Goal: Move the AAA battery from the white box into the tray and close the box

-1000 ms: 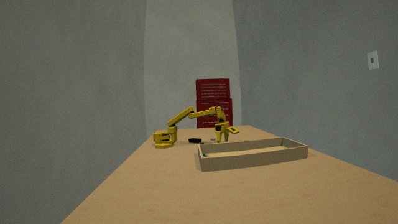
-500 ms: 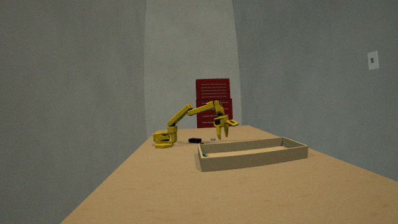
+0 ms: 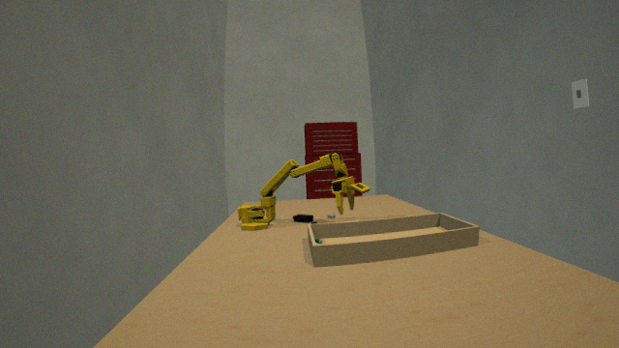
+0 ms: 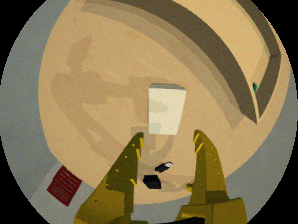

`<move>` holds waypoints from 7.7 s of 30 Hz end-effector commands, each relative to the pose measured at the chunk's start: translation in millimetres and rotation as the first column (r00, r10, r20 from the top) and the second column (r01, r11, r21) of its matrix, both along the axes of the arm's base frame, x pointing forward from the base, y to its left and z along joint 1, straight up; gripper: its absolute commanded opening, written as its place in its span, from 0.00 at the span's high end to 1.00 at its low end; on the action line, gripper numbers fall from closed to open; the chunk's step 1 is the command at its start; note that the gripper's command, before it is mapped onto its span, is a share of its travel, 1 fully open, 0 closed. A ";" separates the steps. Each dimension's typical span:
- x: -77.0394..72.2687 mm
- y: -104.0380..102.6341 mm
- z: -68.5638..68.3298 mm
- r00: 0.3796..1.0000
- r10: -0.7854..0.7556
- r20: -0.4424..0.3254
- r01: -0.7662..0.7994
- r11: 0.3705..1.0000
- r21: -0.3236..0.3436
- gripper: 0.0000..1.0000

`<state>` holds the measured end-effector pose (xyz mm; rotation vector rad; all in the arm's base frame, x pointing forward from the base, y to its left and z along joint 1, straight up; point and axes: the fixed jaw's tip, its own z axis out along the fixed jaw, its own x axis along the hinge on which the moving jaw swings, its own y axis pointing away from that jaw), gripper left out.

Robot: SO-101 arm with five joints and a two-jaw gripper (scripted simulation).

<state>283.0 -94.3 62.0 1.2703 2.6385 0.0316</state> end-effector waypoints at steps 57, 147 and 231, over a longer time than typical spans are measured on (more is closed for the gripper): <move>2.8 -3.0 26.5 0.996 0.014 0.090 -0.010 0.999 -0.038 0.72; 9.8 -3.2 18.3 0.995 0.036 0.095 -0.032 0.998 -0.045 0.72; 11.5 -3.4 -27.5 1.000 0.016 0.007 -0.016 1.000 -0.005 0.72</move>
